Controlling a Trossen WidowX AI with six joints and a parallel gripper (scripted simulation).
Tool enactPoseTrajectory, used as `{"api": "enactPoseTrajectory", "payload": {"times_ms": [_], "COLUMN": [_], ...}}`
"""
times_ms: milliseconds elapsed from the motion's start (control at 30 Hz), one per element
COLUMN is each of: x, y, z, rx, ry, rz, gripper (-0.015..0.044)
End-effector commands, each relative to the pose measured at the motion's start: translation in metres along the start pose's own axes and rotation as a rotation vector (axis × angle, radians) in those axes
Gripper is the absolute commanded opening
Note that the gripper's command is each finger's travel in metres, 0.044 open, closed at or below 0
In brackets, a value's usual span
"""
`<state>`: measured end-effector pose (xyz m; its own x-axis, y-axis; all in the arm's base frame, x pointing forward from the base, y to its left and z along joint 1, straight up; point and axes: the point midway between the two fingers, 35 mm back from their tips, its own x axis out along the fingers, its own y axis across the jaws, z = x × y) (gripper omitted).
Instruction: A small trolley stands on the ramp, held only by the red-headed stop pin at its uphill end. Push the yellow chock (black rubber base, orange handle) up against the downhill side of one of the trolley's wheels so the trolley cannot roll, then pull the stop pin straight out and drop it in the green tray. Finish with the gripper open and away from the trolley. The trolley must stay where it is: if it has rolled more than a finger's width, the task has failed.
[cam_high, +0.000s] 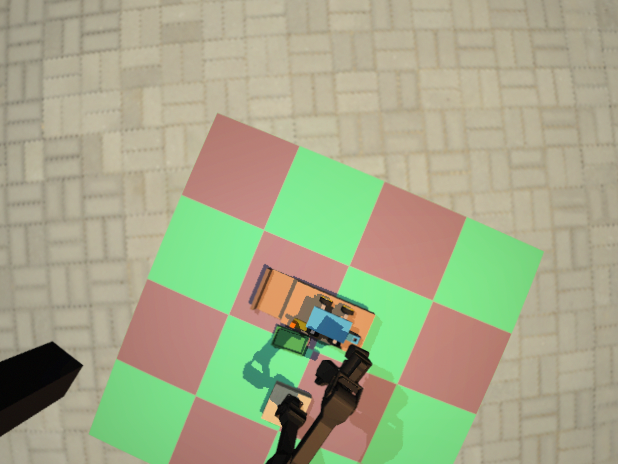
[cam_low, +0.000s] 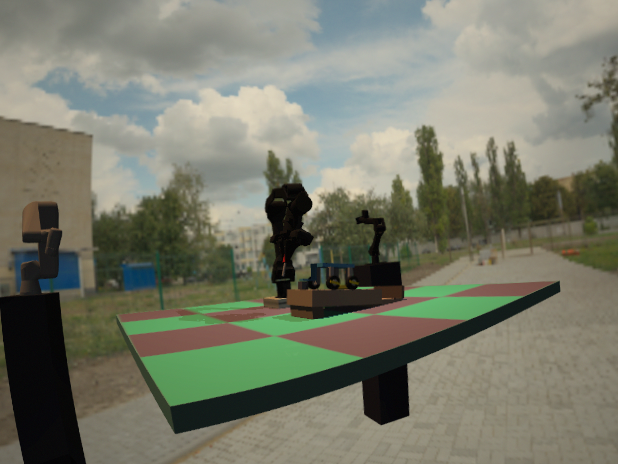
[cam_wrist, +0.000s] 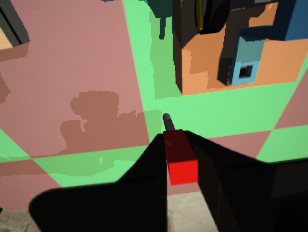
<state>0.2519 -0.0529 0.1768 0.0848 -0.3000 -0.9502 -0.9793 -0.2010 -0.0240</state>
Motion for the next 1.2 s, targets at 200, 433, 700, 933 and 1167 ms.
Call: {"api": "enactPoseTrajectory", "payload": {"times_ms": [200, 433, 700, 933, 1167], "x": [-0.004, -0.008, -0.014, -0.018, -0.022], "y": [-0.001, -0.003, -0.003, -0.002, 0.0], "z": [0.035, 0.062, 0.093, 0.119, 0.148], "rx": [-0.001, -0.001, -0.001, -0.001, -0.001], "ry": [-0.006, -0.009, -0.012, -0.015, -0.018], "rz": [-0.002, -0.002, -0.002, -0.002, -0.001], "gripper": [0.0, 0.0, 0.0, 0.0, 0.0]}}
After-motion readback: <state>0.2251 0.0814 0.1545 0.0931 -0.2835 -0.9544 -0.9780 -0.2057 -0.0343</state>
